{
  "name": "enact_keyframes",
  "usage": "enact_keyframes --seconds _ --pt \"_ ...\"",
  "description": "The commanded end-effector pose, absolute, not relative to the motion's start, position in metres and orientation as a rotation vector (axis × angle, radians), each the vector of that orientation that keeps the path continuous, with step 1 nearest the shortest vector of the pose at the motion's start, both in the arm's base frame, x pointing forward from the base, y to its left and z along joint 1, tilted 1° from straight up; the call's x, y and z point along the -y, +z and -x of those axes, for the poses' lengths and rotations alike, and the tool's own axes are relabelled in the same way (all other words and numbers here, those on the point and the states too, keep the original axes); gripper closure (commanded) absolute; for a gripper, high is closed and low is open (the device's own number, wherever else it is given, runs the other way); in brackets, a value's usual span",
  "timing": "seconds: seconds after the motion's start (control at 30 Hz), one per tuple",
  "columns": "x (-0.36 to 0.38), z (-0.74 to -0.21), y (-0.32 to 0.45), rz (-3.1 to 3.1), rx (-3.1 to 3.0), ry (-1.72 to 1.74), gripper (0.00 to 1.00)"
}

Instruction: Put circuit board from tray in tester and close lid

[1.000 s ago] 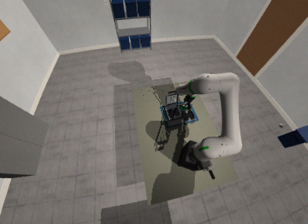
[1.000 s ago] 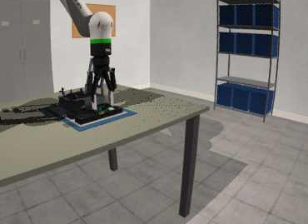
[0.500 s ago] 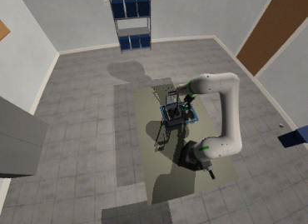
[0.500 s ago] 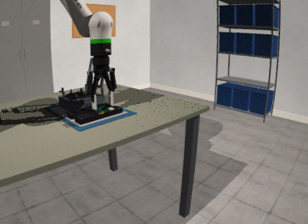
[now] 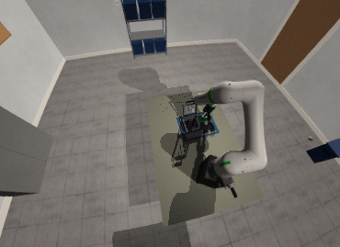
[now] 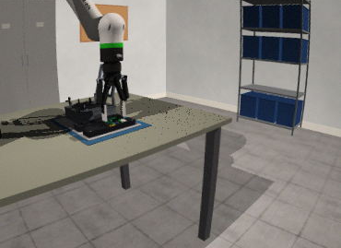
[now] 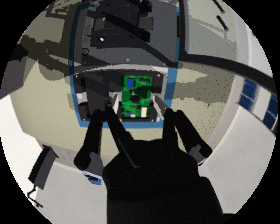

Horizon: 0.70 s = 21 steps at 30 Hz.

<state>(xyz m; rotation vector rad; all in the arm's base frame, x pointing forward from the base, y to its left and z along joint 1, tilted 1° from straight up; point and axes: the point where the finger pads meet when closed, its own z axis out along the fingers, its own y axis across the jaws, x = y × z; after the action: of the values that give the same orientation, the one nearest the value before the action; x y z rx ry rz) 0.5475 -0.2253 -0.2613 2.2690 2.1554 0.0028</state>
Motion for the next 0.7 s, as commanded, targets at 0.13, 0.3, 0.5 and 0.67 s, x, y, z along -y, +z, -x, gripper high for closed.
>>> enact_keyframes --seconds 0.13,0.3,0.5,0.67 --pt "0.2254 -0.5477 -0.2616 -2.269 -2.155 0.003 0.42" --pt "0.2254 -0.5477 -0.2623 -2.269 -2.155 0.003 0.42" --pt "0.2254 -0.5477 -0.2649 -2.269 -2.155 0.003 0.42" --pt "0.2255 -0.5477 -0.2678 -2.269 -2.155 0.003 0.42"
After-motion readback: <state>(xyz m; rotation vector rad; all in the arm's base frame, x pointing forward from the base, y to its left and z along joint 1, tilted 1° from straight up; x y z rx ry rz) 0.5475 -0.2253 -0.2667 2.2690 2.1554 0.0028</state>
